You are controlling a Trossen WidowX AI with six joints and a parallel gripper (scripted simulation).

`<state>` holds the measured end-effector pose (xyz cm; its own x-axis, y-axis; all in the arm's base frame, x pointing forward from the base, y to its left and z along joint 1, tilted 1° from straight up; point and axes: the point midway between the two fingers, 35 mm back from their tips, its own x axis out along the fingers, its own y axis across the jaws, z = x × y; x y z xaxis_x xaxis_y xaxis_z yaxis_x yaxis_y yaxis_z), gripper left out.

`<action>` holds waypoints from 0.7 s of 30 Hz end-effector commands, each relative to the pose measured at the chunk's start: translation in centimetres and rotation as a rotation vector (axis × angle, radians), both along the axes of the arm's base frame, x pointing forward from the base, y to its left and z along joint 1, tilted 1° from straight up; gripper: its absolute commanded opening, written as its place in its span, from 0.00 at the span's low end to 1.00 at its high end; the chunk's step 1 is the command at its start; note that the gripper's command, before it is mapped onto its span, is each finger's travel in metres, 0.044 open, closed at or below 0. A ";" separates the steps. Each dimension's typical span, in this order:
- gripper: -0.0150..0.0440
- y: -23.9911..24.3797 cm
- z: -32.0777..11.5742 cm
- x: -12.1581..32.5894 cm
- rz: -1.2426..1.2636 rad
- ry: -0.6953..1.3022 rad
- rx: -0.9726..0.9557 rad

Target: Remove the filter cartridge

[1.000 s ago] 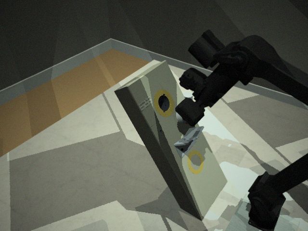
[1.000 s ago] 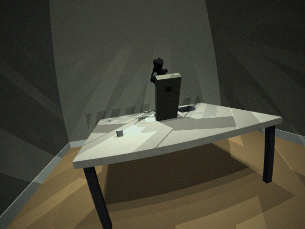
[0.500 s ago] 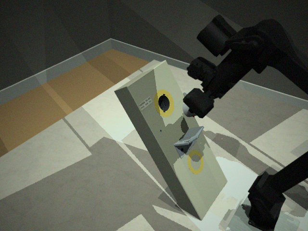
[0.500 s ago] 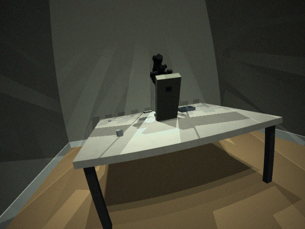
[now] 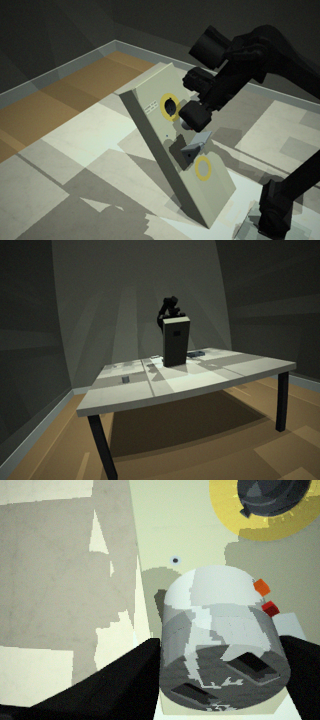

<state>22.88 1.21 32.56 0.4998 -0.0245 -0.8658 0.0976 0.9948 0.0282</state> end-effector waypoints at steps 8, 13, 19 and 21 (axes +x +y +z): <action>0.25 3.2 -0.1 0.5 -0.004 -0.014 -0.001; 0.25 3.4 -0.2 0.3 0.019 -0.010 0.002; 0.25 6.3 -0.9 -0.1 0.179 -0.012 0.002; 0.25 7.3 -1.1 -0.3 0.235 -0.012 0.002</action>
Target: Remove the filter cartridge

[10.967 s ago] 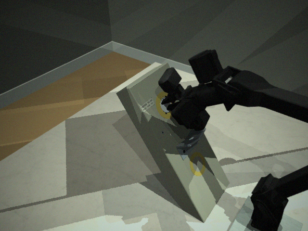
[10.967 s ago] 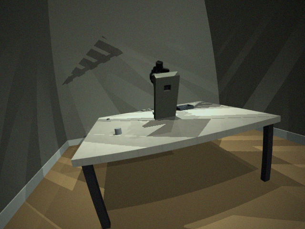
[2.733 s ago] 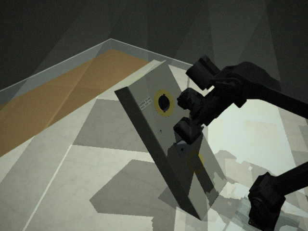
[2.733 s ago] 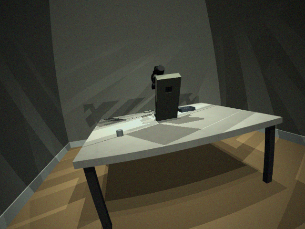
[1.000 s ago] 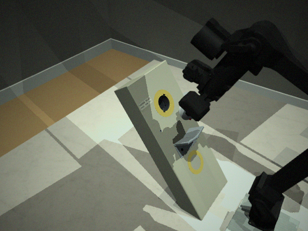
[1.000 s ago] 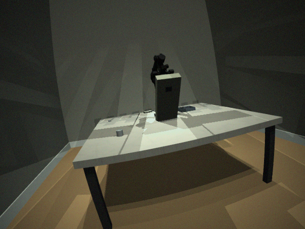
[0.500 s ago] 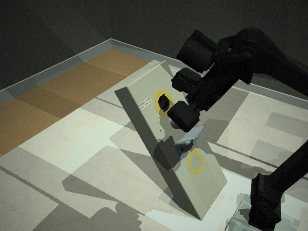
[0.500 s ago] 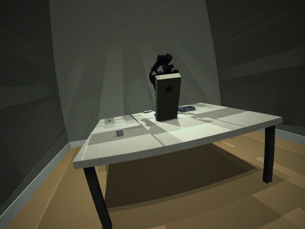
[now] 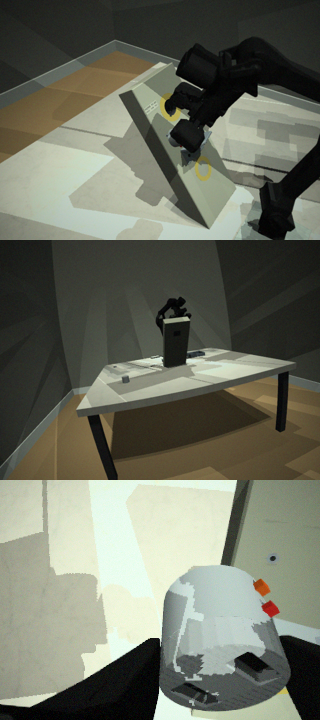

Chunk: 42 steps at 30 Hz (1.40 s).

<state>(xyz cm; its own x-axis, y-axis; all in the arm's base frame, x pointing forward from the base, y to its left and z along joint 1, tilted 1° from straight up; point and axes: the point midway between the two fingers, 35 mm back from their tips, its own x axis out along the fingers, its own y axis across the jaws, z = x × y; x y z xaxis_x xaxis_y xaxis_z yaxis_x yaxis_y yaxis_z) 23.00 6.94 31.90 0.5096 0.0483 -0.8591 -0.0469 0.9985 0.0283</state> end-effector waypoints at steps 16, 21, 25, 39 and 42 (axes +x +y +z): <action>0.25 9.0 -2.2 -3.6 0.533 -0.012 0.000; 0.25 11.0 -2.8 -5.1 0.671 -0.019 0.000; 0.25 12.6 -3.3 -6.5 0.782 -0.025 0.001; 0.25 15.2 -4.1 -9.4 0.989 -0.040 0.005; 0.25 15.6 -4.6 -9.8 1.013 -0.040 0.005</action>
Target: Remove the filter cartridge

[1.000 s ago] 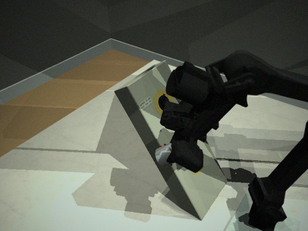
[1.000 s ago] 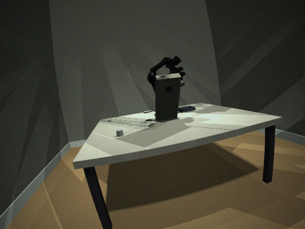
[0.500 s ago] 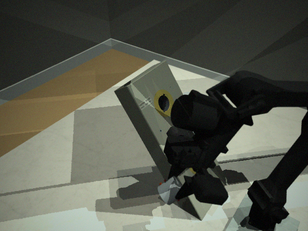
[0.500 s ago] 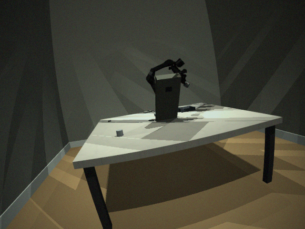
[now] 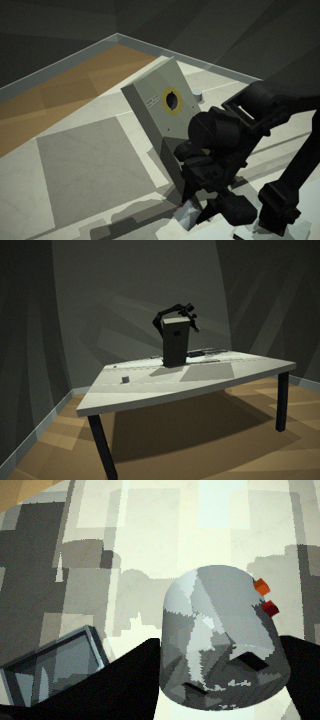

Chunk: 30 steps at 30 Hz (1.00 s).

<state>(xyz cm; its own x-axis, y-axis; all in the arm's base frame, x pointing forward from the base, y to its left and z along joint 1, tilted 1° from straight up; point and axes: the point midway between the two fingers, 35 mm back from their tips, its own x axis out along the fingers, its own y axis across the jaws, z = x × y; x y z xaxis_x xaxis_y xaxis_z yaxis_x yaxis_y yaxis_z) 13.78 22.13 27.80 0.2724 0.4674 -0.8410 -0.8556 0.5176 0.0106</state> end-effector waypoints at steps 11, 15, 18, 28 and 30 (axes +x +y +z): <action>0.25 3.1 -3.9 -4.6 0.220 -0.017 -0.005; 0.25 3.8 -5.0 -6.1 0.289 -0.029 -0.008; 0.25 4.3 -6.0 -7.3 0.337 -0.032 -0.008; 0.25 5.1 -9.7 -12.0 0.497 -0.023 -0.001; 0.25 5.1 -10.4 -12.9 0.529 -0.021 0.000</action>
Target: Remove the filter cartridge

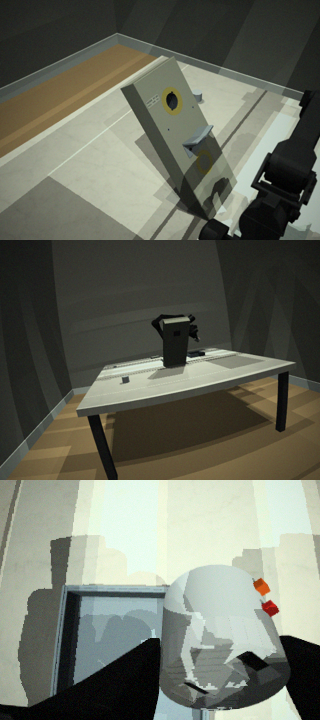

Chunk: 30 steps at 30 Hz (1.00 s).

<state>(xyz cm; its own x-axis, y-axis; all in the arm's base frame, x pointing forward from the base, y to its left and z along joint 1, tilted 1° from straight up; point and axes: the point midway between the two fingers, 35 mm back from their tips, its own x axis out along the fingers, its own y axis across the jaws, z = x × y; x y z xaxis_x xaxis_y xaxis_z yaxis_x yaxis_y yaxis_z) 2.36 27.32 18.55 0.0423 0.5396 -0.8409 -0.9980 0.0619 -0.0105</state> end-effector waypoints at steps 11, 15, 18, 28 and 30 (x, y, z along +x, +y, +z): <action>0.25 -0.7 -4.7 -5.9 0.198 0.010 0.005; 0.25 -0.6 -5.0 -5.9 0.198 0.010 0.005; 0.25 -0.4 -6.2 -5.9 0.198 0.010 0.005; 0.25 -0.2 -10.7 -6.0 0.198 0.010 0.005; 0.25 -0.3 -11.6 -6.0 0.198 0.010 0.005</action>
<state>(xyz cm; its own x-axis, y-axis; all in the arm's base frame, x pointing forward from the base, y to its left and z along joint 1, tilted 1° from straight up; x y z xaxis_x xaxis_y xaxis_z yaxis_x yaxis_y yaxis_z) -3.65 27.26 8.62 -0.0766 0.5454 -0.8346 -0.9901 -0.1403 -0.0008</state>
